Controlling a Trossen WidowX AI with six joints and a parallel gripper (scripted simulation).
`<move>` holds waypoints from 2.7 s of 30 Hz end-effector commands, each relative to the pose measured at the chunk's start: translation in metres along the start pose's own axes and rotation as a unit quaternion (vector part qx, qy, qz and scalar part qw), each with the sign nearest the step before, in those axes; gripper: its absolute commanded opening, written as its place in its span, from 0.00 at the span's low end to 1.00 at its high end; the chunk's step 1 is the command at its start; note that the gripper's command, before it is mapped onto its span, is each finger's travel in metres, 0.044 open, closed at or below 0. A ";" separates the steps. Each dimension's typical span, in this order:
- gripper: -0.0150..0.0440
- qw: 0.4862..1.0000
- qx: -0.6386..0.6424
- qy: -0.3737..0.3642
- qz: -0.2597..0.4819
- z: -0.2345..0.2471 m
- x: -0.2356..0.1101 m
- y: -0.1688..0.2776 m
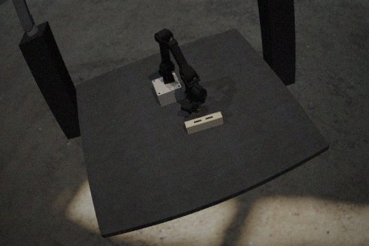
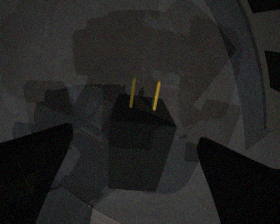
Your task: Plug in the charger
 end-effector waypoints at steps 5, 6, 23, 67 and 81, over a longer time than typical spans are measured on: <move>1.00 1.000 0.002 0.001 0.003 0.001 0.010 0.002; 0.96 1.000 0.000 0.000 0.001 0.000 0.007 0.000; 0.40 1.000 0.000 0.000 0.001 0.000 0.007 0.000; 0.25 0.990 0.143 -0.009 -0.001 0.006 -0.038 -0.010; 0.25 0.972 0.234 -0.015 -0.001 0.010 -0.029 -0.022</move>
Point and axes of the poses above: the point midway between the two fingers, 35 mm back from their tips, its own x axis out along the fingers, its own z axis across the jaws, y = z × x, the point moved 10 cm from there along -x, back along the fingers, and after that the axes turned 13 degrees about x, right-handed, at the moved point
